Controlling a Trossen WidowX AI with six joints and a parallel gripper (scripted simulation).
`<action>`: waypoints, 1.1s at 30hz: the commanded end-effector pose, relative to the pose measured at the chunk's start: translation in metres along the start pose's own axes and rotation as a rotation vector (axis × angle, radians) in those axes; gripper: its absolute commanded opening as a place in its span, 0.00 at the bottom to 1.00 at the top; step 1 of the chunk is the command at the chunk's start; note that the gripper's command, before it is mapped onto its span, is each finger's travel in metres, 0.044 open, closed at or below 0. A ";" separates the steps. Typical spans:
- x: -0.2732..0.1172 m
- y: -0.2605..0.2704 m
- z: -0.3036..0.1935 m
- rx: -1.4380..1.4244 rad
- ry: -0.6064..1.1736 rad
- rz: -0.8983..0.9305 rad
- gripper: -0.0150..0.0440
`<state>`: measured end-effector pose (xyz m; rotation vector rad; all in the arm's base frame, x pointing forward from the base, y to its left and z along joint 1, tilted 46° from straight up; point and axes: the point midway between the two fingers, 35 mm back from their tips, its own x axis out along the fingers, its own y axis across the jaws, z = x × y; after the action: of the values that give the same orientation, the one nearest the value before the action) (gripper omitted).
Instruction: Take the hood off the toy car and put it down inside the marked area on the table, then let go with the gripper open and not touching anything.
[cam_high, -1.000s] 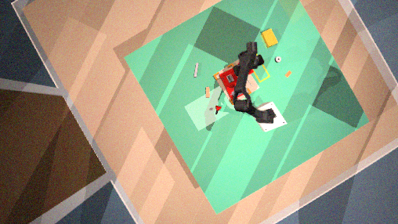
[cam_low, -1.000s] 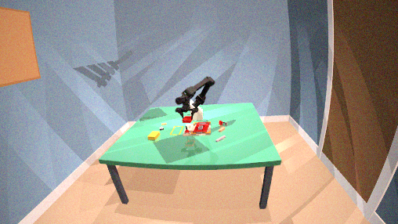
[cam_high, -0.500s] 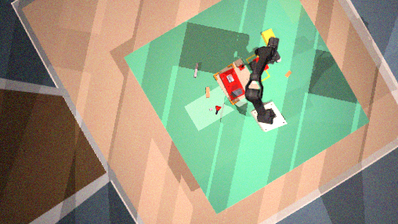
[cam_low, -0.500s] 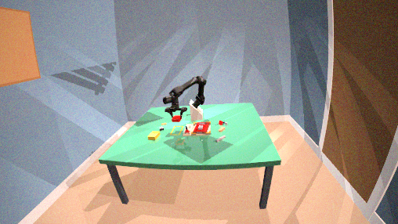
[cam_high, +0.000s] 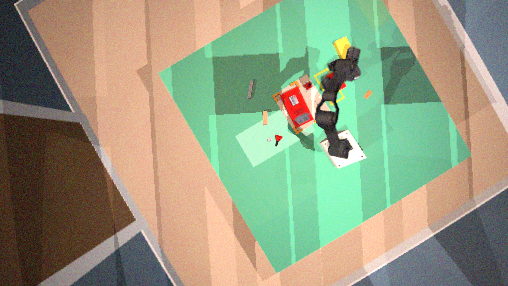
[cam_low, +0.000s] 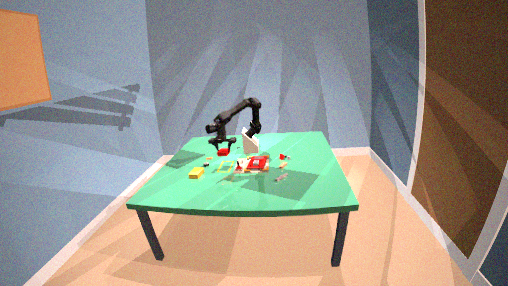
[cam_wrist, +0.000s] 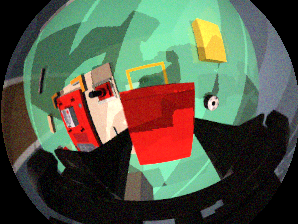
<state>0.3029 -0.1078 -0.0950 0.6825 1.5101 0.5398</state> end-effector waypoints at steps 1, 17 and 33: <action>0.006 0.001 -0.001 0.001 0.007 0.002 0.25; 0.022 0.001 0.000 0.001 0.006 0.002 0.25; 0.037 0.001 0.000 0.001 0.006 0.003 0.25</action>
<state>0.3046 -0.0871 -0.1182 0.6768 1.5104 0.5389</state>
